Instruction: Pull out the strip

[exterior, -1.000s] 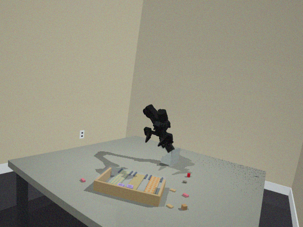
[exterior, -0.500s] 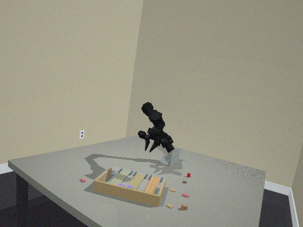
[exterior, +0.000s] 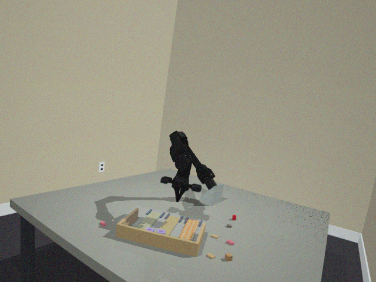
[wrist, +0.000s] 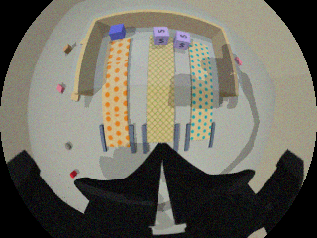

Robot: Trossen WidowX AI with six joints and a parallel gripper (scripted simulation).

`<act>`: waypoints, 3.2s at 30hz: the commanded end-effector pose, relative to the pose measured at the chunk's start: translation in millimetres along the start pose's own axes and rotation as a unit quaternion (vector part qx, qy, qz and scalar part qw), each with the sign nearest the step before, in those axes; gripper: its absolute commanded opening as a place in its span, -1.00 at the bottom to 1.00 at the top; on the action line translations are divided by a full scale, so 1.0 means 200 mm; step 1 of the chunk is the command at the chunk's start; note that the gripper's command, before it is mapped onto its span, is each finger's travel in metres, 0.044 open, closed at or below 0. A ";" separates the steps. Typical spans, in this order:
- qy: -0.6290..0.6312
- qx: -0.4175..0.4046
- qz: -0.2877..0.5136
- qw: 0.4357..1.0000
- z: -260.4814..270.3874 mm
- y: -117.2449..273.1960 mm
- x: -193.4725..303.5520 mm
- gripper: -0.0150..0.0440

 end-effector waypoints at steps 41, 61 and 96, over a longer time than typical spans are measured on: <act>0.003 -0.010 0.082 0.997 -0.04 -0.36 0.02 -0.49; 0.003 -0.009 0.082 0.997 -0.05 -0.44 0.04 -0.49; 0.003 -0.009 0.082 0.997 -0.05 -0.45 0.04 -0.49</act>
Point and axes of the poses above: the point midway between the two fingers, 35 mm back from their tips, its own y axis back along the fingers, its own z axis across the jaws, x = y × z, the point moved 2 cm from there along y, back along the fingers, and after that the axes turned 11 degrees about -y, right-handed, at the moved point
